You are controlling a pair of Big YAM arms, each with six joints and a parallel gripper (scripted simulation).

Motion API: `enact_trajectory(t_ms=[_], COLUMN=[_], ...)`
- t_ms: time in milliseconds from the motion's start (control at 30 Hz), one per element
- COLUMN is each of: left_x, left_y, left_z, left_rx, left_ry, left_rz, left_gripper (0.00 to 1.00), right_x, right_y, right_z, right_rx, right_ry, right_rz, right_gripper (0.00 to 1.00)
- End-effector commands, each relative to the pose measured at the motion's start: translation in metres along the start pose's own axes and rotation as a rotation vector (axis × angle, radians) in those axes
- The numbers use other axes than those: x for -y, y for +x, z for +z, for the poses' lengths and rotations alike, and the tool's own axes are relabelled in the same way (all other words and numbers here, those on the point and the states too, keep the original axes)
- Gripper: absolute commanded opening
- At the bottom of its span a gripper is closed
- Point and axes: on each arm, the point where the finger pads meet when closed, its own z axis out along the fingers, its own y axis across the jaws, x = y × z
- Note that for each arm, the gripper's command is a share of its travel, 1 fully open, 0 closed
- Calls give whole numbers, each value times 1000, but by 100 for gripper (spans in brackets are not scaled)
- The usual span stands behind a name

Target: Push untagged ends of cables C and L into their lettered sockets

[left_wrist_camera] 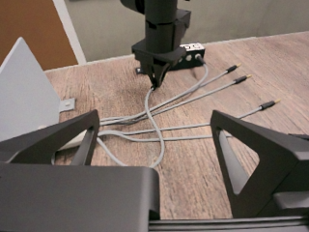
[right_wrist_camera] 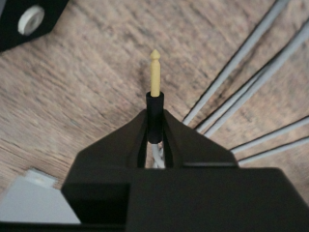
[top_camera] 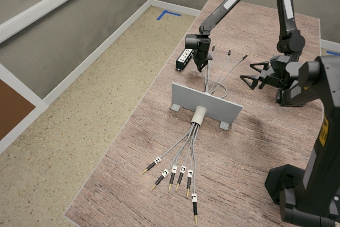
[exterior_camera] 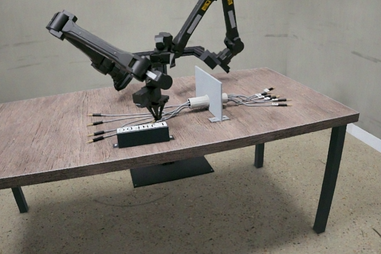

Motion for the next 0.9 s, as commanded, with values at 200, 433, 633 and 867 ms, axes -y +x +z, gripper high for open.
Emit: enact_trajectory(t_ms=[200,433,633,867], left_x=[5,5,5,5], left_y=[-10,-10,-10,-10], left_z=[3,3,3,3], left_rx=[13,13,13,13], left_ry=[-4,-4,-4,-4], left_rz=[-30,-30,-30,-30], left_gripper=[100,100,100,100], right_x=[-15,-14,-12,-9], right_y=[0,-2,-8,-12], right_z=[-7,-6,-8,1], right_rx=[20,31,36,18], right_ry=[-9,20,30,48], right_rz=[-422,-736,-777,-772], right_gripper=[5,5,5,5])
